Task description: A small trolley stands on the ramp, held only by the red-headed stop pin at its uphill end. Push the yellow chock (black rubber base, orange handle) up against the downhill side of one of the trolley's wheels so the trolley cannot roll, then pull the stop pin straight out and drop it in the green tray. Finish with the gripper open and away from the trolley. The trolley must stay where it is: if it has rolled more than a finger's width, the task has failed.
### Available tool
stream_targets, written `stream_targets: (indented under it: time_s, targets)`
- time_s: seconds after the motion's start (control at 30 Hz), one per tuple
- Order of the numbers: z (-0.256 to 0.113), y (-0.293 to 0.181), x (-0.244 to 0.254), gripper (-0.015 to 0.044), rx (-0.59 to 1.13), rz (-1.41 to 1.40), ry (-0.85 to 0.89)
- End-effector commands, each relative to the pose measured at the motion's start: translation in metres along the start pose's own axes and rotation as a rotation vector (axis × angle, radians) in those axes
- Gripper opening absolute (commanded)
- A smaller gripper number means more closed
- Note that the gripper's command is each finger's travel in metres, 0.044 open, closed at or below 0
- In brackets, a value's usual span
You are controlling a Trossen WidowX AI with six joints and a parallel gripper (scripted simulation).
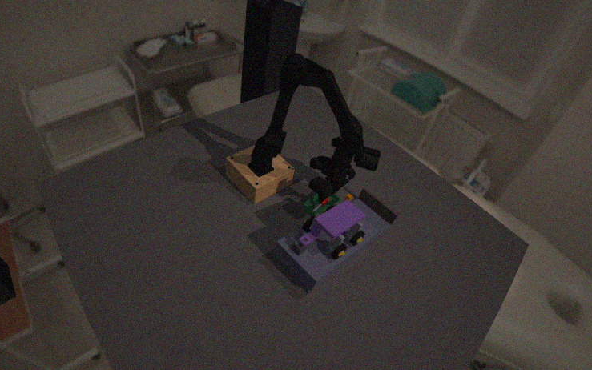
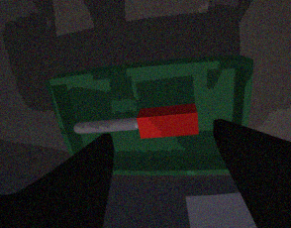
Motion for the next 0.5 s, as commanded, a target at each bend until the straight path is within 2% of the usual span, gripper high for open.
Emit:
stream_targets:
  time_s: [0.0,0.17,0.4,0.47]
  targets:
    - [0.000,0.000,0.000,0.0340,0.000,0.000,-0.001]
    - [-0.001,0.000,0.000,0.0340,0.000,0.000,-0.001]
    - [-0.025,0.001,0.006,0.0340,0.003,0.003,0.000]
    - [-0.030,0.001,0.007,0.0392,0.003,0.003,0.000]
Point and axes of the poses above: the point midway between the two fingers, 35 mm back from their tips, its own z axis out along the fingers, its own x axis across the jaws, y = z × x, the point moved 10 cm from there along -z, back along the fingers, and after that the axes turned 10 degrees about z, right-handed, at the moved point
